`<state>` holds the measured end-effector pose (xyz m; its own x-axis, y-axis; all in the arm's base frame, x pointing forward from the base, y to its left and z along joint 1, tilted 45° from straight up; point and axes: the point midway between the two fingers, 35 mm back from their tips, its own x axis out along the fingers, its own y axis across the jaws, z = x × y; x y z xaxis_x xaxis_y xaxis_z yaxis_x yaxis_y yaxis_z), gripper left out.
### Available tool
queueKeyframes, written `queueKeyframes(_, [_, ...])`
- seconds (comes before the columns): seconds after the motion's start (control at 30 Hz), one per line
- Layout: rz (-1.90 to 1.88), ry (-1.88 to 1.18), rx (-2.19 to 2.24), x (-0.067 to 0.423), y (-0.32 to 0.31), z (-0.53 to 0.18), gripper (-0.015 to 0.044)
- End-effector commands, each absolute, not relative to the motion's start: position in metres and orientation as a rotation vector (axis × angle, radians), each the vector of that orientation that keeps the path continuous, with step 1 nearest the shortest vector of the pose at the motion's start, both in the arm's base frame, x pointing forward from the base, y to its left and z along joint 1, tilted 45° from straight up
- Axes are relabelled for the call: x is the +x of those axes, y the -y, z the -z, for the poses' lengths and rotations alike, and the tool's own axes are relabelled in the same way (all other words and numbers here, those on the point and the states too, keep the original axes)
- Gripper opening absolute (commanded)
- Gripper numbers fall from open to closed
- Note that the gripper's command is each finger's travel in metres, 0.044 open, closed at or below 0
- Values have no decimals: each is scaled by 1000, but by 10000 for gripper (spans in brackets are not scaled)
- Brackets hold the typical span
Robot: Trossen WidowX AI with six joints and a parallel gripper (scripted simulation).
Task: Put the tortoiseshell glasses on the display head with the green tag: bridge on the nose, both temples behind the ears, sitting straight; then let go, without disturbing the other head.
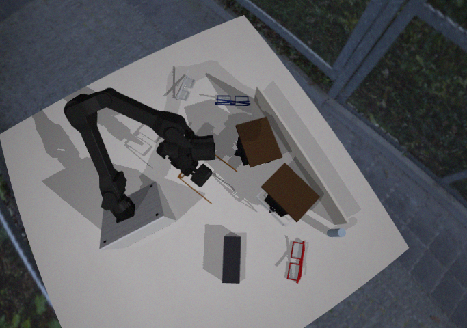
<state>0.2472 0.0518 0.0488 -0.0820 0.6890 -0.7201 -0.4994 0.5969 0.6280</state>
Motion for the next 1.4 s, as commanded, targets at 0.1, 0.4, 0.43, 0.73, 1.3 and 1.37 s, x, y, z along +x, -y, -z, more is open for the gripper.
queueKeyframes(0.1, [-994,-1329,191,246,-57,-43,0])
queueKeyframes(0.4, [-993,-1329,190,246,-62,-37,0])
queueKeyframes(0.43, [-993,-1329,190,246,-63,-36,0])
queueKeyframes(0.73, [-992,-1329,190,246,-68,-30,0])
queueKeyframes(1.3, [-992,-1328,190,245,-79,-20,0])
queueKeyframes(1.37, [-992,-1328,190,245,-80,-18,0])
